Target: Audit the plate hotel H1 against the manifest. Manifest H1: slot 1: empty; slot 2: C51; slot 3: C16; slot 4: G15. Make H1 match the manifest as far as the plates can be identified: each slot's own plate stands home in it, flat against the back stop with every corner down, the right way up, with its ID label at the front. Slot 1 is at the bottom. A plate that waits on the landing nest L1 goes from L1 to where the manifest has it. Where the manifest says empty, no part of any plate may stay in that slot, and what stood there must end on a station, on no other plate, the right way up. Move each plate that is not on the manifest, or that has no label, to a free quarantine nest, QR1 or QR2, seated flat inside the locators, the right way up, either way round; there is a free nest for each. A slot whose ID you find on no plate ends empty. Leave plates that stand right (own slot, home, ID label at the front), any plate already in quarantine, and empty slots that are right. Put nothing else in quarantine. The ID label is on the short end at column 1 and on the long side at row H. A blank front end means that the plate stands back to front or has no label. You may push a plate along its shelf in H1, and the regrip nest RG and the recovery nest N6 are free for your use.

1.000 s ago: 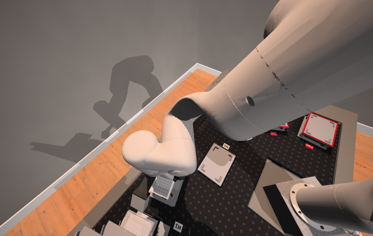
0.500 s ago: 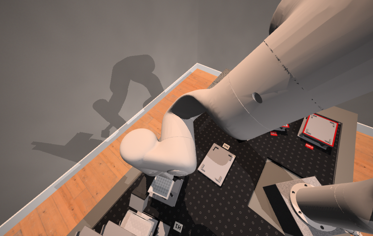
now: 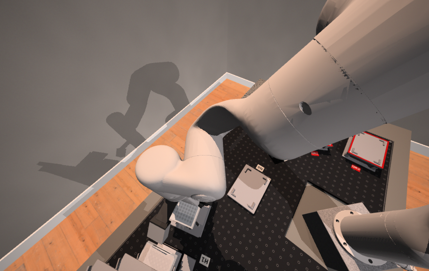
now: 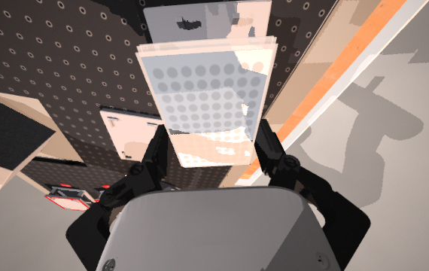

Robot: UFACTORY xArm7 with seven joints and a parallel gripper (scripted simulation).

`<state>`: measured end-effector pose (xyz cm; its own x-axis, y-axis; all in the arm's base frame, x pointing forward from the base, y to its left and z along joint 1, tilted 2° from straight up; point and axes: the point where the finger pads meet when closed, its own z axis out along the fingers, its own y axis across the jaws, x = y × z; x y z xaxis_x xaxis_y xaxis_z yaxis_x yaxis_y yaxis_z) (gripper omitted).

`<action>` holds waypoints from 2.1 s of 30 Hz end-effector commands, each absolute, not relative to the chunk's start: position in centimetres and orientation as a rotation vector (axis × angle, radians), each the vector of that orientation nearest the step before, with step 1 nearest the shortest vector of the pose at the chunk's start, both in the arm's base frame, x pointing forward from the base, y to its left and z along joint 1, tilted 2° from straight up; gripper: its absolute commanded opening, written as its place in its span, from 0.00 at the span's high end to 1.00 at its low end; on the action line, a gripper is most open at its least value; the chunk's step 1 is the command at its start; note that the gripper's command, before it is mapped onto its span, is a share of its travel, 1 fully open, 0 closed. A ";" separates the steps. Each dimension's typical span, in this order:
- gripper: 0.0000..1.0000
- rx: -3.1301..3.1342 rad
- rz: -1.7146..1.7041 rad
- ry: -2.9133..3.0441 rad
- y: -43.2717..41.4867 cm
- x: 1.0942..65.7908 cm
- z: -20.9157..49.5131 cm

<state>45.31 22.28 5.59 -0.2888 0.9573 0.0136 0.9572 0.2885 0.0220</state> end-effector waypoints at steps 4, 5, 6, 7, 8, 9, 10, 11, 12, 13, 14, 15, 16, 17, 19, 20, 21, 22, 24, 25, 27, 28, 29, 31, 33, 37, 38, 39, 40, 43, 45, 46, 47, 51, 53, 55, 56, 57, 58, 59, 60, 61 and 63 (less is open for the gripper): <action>1.00 1.870 0.049 2.517 22.3 45.5 8.1; 1.00 1.870 0.049 2.517 22.3 45.4 8.4; 1.00 1.870 0.049 2.517 22.3 45.4 8.7; 1.00 1.870 0.049 2.517 22.3 45.4 9.1; 1.00 1.870 0.049 2.517 22.3 45.4 9.4; 1.00 1.870 0.049 2.517 22.3 45.4 9.7; 1.00 1.870 0.049 2.517 22.3 45.4 10.1; 1.00 1.870 0.049 2.517 22.3 45.4 10.1; 1.00 1.870 0.049 2.517 22.3 45.4 10.1; 1.00 1.870 0.049 2.517 22.3 45.4 10.4; 1.00 1.870 0.049 2.517 22.3 45.4 10.7; 1.00 1.870 0.049 2.517 22.3 45.4 11.1; 1.00 1.870 0.049 2.517 22.3 45.4 11.4; 1.00 1.870 0.049 2.517 22.3 45.4 11.7; 1.00 1.870 0.049 2.517 22.2 45.4 12.4; 1.00 1.870 0.049 2.517 22.2 45.4 12.7; 1.00 1.870 0.049 2.517 22.2 45.3 13.1; 1.00 1.870 0.049 2.517 22.2 45.3 13.4; 1.00 1.870 0.049 2.517 22.2 45.3 14.1; 1.00 1.870 0.049 2.517 22.2 45.3 14.4; 1.00 1.870 0.049 2.517 22.2 45.3 15.1; 1.00 1.870 0.049 2.517 22.2 45.3 15.1; 1.00 1.870 0.049 2.517 22.2 45.3 15.1; 1.00 1.870 0.049 2.517 22.2 45.3 15.7; 1.00 1.870 0.049 2.517 22.2 45.3 16.4; 1.00 1.870 0.049 2.517 22.1 45.2 17.7; 1.00 1.870 0.049 2.517 22.1 45.2 18.1; 1.00 1.870 0.049 2.517 22.1 45.2 18.2; 1.00 1.870 0.049 2.517 22.1 45.2 18.2; 1.00 1.912 0.049 2.486 21.6 45.4 18.2; 1.00 1.953 0.049 2.454 21.1 45.5 18.2; 1.00 1.953 0.049 2.454 21.1 45.5 18.2; 1.00 1.994 0.049 2.422 20.7 45.6 18.2; 1.00 2.152 0.049 2.285 18.7 46.1 18.1; 1.00 2.228 0.049 2.213 17.7 46.3 18.1; 1.00 2.265 0.049 2.176 16.8 46.5 18.1; 1.00 2.265 0.049 2.176 16.3 46.7 18.1; 1.00 2.265 0.049 2.176 15.8 46.8 18.1; 1.00 2.265 0.049 2.176 15.3 46.9 18.1; 1.00 2.265 0.049 2.176 14.8 47.0 18.1; 1.00 2.265 0.049 2.176 14.3 47.1 18.1; 1.00 2.265 0.049 2.176 13.8 47.3 18.0; 1.00 2.265 0.049 2.176 13.8 47.3 18.0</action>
<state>46.99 14.28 17.87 0.0410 0.9990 0.0201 0.9990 -0.0414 0.0176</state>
